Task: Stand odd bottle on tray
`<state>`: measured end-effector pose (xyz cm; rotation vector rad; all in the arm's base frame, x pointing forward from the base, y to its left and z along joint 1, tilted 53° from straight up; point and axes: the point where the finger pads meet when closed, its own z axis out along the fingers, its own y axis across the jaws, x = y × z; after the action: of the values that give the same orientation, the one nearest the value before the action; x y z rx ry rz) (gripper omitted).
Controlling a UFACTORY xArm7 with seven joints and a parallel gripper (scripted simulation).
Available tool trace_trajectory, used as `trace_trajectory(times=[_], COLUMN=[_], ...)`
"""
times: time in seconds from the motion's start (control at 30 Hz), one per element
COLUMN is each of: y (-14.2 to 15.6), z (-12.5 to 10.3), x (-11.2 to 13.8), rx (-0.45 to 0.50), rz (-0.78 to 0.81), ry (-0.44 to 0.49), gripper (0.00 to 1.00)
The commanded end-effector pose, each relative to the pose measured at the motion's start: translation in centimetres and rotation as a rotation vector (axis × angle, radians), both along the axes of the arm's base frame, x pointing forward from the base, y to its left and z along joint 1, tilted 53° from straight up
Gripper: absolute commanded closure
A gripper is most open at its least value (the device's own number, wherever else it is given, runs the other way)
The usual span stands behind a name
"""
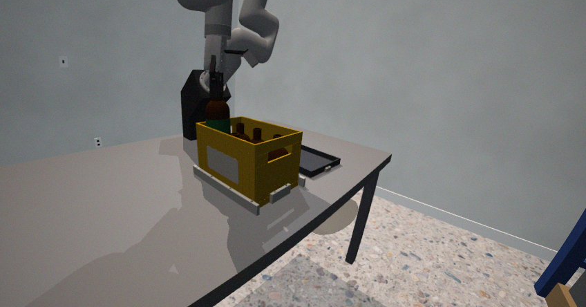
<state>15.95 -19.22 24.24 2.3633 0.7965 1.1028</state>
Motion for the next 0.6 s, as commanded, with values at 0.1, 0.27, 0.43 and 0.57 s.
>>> trace_trajectory(times=[0.1,0.27,0.43,0.57], y=[-0.07,-0.04,0.00,0.02], z=[0.10,0.22,0.43,0.54], x=[-0.09,-0.24,-0.51,-0.65], rx=[-0.001,-0.001,-0.001,-0.001], rz=[-0.001,-0.001,-0.001,-0.001], ry=[-0.001,-0.001,-0.001,-0.001], gripper=[1.00,1.00,1.00,1.00])
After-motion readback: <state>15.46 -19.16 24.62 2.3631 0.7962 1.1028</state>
